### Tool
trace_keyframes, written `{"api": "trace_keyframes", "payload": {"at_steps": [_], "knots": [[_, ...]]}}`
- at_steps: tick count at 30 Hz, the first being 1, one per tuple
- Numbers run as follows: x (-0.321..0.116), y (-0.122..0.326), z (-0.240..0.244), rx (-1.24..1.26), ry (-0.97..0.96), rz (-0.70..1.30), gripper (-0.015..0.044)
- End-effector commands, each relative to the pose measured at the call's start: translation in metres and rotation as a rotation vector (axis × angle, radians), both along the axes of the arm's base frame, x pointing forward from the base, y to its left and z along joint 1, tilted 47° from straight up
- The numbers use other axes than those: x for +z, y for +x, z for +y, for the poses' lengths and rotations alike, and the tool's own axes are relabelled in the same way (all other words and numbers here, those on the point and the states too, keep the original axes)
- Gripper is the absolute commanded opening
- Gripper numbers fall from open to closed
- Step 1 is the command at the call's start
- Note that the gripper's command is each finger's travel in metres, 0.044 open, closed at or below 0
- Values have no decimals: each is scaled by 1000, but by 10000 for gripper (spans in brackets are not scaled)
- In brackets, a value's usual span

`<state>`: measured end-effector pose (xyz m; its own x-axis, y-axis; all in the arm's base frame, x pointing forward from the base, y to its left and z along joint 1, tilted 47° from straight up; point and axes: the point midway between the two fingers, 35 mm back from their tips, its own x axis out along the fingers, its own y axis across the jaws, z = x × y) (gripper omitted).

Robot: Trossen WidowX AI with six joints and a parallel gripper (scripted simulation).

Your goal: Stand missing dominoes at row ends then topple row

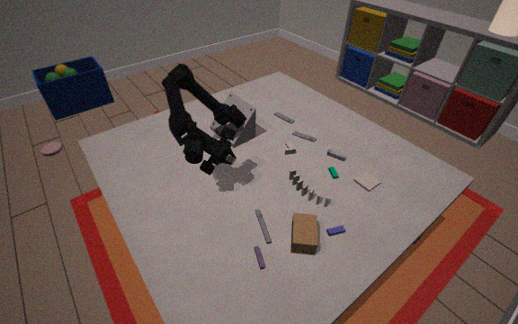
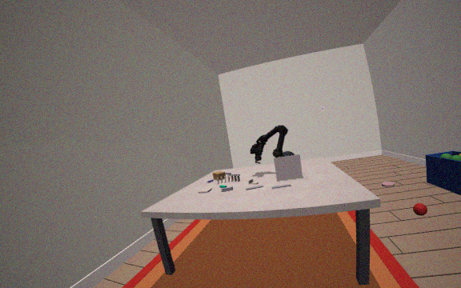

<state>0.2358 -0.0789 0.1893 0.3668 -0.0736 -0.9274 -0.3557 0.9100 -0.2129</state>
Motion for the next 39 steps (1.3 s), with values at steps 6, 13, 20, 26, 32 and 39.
{"api": "trace_keyframes", "payload": {"at_steps": [6,13,20,26,32,39], "knots": [[1,4,-2,76,77,-149,107],[6,6,-6,146,110,-288,107],[13,7,-10,222,114,-439,107],[21,4,-14,291,91,-571,107],[31,0,-18,363,46,-702,107],[42,-9,-20,450,-34,-850,107]]}}
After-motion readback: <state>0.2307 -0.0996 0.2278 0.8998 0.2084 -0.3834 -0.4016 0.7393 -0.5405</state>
